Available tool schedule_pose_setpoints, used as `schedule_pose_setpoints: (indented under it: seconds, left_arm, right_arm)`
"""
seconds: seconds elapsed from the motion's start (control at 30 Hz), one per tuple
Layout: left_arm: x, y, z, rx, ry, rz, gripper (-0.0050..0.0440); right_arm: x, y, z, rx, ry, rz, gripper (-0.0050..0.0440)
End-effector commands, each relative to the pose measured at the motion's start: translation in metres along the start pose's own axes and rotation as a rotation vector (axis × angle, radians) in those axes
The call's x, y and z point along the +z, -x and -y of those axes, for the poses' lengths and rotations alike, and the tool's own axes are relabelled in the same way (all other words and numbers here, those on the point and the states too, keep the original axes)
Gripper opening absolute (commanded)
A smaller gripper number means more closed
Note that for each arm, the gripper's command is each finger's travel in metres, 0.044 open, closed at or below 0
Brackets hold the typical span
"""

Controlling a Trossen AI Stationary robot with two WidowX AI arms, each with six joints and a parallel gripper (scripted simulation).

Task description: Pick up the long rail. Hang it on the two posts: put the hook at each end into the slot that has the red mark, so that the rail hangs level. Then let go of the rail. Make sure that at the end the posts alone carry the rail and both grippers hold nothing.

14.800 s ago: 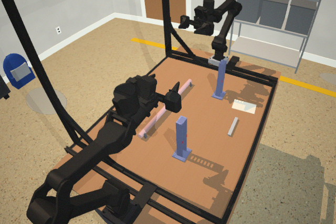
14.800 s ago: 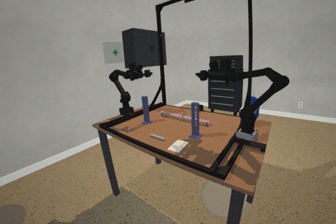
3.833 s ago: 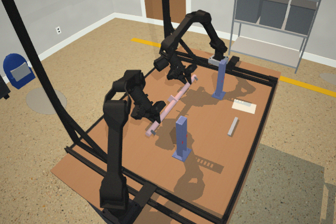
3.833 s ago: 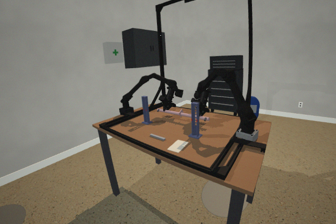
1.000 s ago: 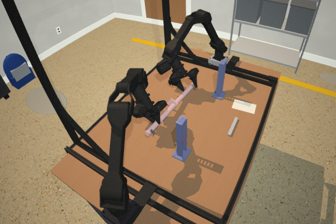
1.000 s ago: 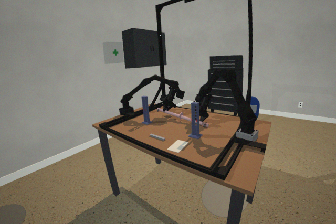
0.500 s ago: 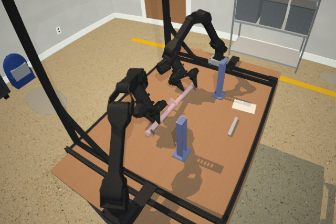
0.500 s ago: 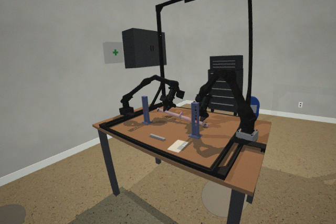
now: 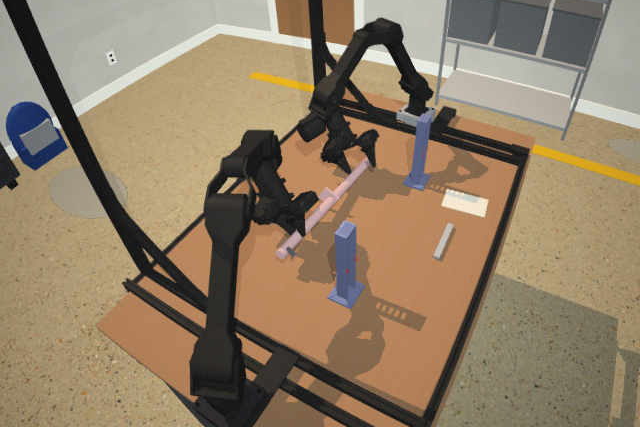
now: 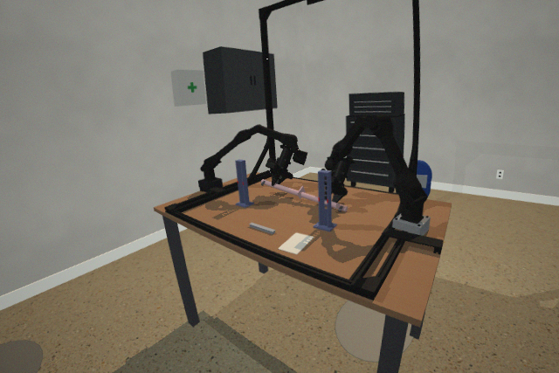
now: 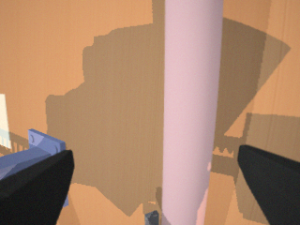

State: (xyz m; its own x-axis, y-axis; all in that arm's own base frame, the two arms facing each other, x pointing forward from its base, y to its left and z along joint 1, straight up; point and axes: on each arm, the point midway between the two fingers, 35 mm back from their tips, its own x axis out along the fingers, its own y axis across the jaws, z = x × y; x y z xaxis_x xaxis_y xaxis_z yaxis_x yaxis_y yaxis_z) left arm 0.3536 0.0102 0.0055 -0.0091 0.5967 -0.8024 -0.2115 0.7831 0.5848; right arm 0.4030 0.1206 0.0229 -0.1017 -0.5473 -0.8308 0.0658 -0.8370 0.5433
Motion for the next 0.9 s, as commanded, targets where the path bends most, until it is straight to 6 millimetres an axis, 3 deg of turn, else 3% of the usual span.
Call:
schedule_pose_setpoints:
  seconds: [0.0,0.33,0.47,0.67,0.87]
  left_arm:
    - [0.0,-0.001,0.013,-0.041,0.003,0.0,0.044]
    - [0.0,0.0,0.013,-0.041,0.003,0.0,0.044]
    - [0.0,0.008,0.012,-0.041,0.003,0.0,0.044]
    - [-0.003,0.044,0.009,-0.039,0.003,0.0,0.044]
    - [-0.003,0.048,0.008,-0.039,0.004,0.0,0.044]
  right_arm:
    - [0.0,0.0,-0.001,0.008,-0.002,-0.002,0.0]
    - [0.0,0.0,-0.001,0.008,-0.002,-0.002,0.0]
    - [0.0,0.0,-0.001,0.008,-0.002,-0.002,0.0]
    - [0.0,0.0,-0.001,0.008,-0.002,-0.002,0.0]
    - [0.0,0.0,-0.001,0.008,-0.002,-0.002,0.0]
